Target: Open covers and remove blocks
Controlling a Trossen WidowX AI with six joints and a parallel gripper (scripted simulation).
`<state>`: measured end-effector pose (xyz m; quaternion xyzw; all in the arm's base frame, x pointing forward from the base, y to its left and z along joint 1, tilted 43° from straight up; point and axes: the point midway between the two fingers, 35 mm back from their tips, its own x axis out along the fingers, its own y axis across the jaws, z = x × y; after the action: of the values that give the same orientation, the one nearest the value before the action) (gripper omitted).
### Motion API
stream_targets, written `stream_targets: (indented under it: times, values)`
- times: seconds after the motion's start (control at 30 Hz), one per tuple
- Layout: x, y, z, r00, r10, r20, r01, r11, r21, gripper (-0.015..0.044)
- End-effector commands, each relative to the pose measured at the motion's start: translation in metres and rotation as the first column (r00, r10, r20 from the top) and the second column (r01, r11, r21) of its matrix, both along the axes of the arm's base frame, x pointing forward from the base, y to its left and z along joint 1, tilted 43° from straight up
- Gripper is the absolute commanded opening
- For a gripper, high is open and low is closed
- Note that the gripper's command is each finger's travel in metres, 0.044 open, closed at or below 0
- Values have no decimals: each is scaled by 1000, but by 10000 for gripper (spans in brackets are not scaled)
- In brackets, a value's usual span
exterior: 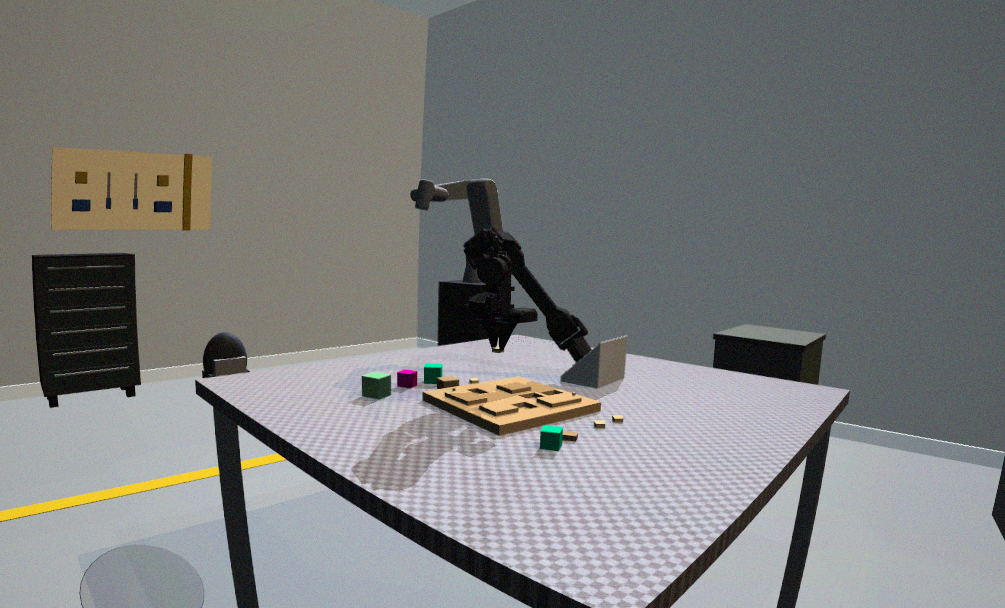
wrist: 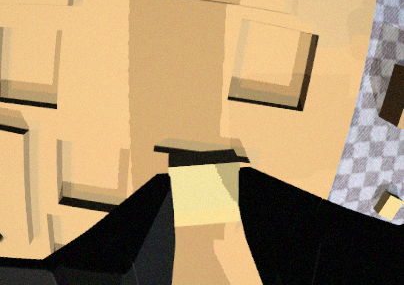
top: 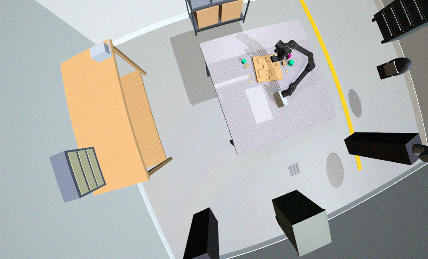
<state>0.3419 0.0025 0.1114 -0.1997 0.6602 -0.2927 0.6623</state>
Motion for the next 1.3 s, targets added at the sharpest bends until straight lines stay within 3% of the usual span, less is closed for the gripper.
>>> stream_targets:
  times: [0.0,1.27]
  values:
    - [-11,-10,10,1000,8,-11,-8,1000,-7,80]
    - [-122,-83,74,1000,7,-17,-7,1000,-16,80]
